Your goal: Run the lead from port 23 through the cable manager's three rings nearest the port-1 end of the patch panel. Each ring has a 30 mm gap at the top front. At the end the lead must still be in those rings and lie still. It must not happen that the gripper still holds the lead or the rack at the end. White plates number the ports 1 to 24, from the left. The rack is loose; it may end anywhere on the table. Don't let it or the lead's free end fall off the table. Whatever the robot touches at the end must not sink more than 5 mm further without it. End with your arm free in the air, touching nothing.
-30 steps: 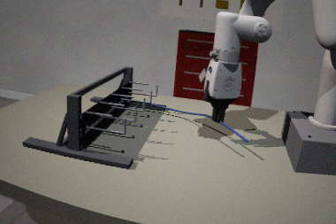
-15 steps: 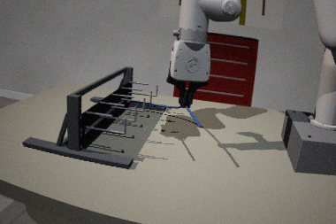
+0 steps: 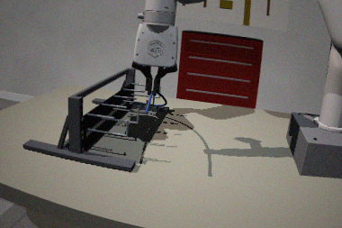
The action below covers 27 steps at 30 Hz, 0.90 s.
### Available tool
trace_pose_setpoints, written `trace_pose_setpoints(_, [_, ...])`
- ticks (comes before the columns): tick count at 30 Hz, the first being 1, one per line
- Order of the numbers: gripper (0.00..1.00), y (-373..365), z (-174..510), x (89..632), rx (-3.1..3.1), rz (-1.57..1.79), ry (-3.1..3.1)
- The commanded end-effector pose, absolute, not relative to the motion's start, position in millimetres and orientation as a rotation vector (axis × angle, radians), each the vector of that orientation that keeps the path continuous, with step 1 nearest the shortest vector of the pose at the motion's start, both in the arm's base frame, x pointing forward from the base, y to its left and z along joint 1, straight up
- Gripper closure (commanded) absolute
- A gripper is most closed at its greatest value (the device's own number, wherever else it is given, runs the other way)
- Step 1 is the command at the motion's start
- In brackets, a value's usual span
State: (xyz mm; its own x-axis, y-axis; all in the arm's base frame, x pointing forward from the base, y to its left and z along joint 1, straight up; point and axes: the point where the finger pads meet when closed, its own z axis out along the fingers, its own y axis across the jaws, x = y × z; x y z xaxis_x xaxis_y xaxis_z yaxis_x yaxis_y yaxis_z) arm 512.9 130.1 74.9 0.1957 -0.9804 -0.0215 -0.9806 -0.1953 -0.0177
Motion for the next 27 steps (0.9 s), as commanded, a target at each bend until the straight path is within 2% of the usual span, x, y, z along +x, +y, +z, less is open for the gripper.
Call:
trace_pose_setpoints(1, [1.0, 152, 90, 547, -2.346, 0.009, 2.078])
trace_pose_setpoints(6, [1.0, 164, 99, 564, -2.295, 0.009, 2.137])
trace_pose_setpoints(27, [1.0, 165, 99, 565, -2.294, 0.009, 2.137])
